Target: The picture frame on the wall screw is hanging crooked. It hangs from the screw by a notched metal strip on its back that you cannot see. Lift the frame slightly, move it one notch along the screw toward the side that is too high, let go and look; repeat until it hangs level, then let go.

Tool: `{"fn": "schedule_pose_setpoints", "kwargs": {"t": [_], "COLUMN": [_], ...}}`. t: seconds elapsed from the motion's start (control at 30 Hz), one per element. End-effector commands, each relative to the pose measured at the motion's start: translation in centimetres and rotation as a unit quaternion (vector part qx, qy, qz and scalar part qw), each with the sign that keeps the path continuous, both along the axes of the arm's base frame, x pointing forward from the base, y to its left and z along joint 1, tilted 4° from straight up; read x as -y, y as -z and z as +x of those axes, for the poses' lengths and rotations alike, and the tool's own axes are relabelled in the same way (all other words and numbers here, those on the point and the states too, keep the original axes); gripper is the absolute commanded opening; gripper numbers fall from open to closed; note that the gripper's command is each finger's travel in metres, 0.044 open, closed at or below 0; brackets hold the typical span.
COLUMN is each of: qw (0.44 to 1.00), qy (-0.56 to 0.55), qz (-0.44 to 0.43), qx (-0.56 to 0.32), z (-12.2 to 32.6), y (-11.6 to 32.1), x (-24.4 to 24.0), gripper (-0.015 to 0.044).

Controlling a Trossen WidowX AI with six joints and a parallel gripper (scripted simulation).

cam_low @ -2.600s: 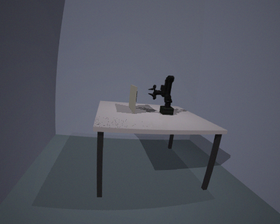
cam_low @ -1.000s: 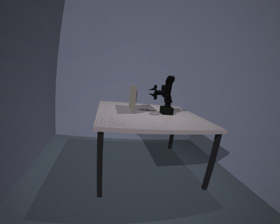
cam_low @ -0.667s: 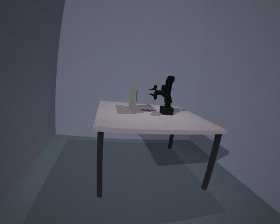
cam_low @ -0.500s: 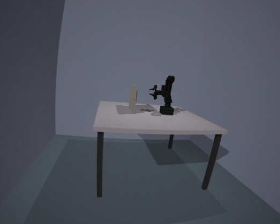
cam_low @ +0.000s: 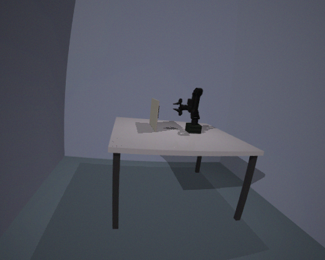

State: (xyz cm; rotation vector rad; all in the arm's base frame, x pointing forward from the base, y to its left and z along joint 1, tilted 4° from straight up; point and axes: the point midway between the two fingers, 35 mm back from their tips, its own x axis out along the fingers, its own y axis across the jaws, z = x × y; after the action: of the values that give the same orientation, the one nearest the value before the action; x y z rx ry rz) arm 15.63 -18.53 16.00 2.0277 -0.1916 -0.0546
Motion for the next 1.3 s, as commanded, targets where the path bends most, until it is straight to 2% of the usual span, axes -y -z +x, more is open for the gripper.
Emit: {"fn": "schedule_pose_setpoints", "kwargs": {"t": [0.0, 0.47, 0.8, 1.27], "qw": [1.0, 1.0, 0.997, 0.997], "qy": [-0.003, 0.0, 0.0, -0.001], "qz": [0.0, -0.001, -0.075, -0.076], "qx": [0.0, 0.0, -0.021, -0.024], "z": [0.0, 0.1, 7.0, 6.4], "y": [0.0, 0.0, 2.8, 2.9], "x": [-0.1, 0.0, -0.5, 0.0], "gripper": [0.026, 0.026, 0.026, 0.026]}}
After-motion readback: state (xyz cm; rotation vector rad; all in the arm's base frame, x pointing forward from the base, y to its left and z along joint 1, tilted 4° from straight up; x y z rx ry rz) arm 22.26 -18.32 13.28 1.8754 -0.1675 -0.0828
